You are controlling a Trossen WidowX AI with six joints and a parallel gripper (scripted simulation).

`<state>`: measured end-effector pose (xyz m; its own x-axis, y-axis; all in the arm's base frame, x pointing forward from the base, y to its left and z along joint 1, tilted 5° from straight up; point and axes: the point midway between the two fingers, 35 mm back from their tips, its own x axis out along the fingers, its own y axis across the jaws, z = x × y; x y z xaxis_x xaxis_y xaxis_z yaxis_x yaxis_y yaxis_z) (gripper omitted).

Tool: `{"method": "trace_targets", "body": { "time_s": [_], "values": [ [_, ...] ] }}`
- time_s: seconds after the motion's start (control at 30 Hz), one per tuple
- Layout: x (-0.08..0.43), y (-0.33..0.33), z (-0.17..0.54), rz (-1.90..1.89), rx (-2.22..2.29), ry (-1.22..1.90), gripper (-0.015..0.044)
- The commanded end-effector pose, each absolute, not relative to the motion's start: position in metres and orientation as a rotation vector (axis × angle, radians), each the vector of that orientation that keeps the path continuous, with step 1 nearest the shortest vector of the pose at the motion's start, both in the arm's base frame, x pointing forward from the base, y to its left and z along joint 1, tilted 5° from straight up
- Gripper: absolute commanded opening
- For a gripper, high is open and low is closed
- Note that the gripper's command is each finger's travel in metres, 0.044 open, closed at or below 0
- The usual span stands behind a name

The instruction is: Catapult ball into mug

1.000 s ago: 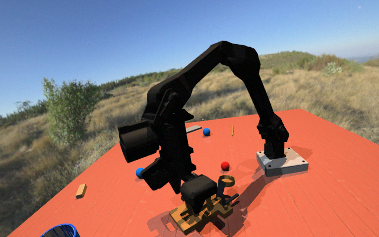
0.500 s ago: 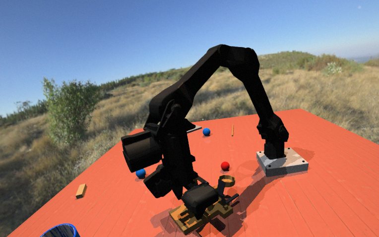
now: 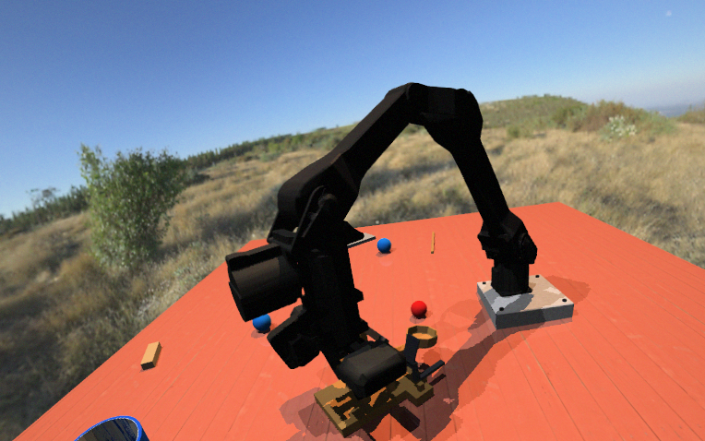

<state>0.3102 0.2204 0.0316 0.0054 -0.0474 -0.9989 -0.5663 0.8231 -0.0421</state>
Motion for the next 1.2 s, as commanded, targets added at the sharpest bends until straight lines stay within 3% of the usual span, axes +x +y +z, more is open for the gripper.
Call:
{"method": "trace_targets", "body": {
  "time_s": [0.0,0.07,0.23,1.17],
  "values": [
    [0.31,0.221,0.032,0.437,-0.508,1.528,0.0125],
    [0.31,0.221,0.032,0.437,-0.508,1.528,0.0111],
    [0.31,0.223,0.079,0.435,-0.509,1.527,0.0],
    [0.312,0.221,0.045,0.434,-0.513,1.531,0.0]
  ]
}}
